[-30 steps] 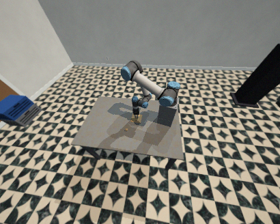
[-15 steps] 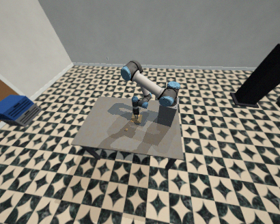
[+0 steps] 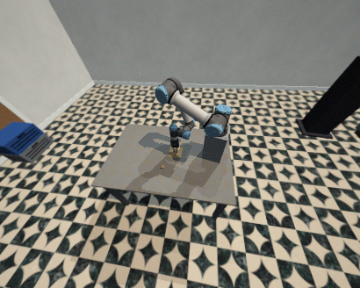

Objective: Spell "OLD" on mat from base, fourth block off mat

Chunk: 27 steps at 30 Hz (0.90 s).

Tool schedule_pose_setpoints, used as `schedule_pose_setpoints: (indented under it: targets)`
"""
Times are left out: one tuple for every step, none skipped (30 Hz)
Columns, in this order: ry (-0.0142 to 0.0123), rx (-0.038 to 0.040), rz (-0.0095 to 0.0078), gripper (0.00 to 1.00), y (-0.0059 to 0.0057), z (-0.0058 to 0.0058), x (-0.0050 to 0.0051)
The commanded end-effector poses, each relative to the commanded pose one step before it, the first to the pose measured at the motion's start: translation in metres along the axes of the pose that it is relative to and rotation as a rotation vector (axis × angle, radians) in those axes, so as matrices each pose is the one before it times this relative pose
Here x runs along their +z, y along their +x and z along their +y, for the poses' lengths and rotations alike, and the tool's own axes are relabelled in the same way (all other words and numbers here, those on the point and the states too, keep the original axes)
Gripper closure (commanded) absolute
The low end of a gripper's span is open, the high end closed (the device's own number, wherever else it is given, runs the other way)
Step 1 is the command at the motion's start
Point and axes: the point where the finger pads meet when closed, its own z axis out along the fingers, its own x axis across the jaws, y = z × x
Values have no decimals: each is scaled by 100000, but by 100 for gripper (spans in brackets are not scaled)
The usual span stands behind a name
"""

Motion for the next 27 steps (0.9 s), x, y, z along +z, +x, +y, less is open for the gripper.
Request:
schedule_pose_setpoints:
  targets:
    - [-42, 0, 120, 51, 47, 15, -37]
    - [0, 0, 0, 51, 0, 0, 0]
    - [0, 0, 0, 51, 0, 0, 2]
    - [0, 0, 0, 51, 0, 0, 5]
    - [0, 0, 0, 51, 0, 0, 8]
    - [0, 0, 0, 51, 0, 0, 13]
    - [0, 0, 0, 51, 0, 0, 17]
    - [0, 0, 0, 51, 0, 0, 21]
    - [0, 0, 0, 51, 0, 0, 25]
    - [0, 0, 0, 51, 0, 0, 29]
    - [0, 0, 0, 51, 0, 0, 31]
    - [0, 0, 0, 51, 0, 0, 33]
    - [0, 0, 0, 51, 0, 0, 34]
    - [0, 0, 0, 51, 0, 0, 34]
    - [0, 0, 0, 51, 0, 0, 0]
    - [0, 0, 0, 51, 0, 0, 0]
    - [0, 0, 0, 51, 0, 0, 33]
    - [0, 0, 0, 51, 0, 0, 31]
    - [0, 0, 0, 51, 0, 0, 29]
    - [0, 0, 0, 51, 0, 0, 25]
    - [0, 0, 0, 51, 0, 0, 21]
    - [0, 0, 0, 51, 0, 0, 17]
    - [0, 0, 0, 51, 0, 0, 13]
    - [0, 0, 0, 51, 0, 0, 9]
    - [0, 0, 0, 51, 0, 0, 5]
    - [0, 0, 0, 51, 0, 0, 2]
    - [0, 0, 0, 51, 0, 0, 0]
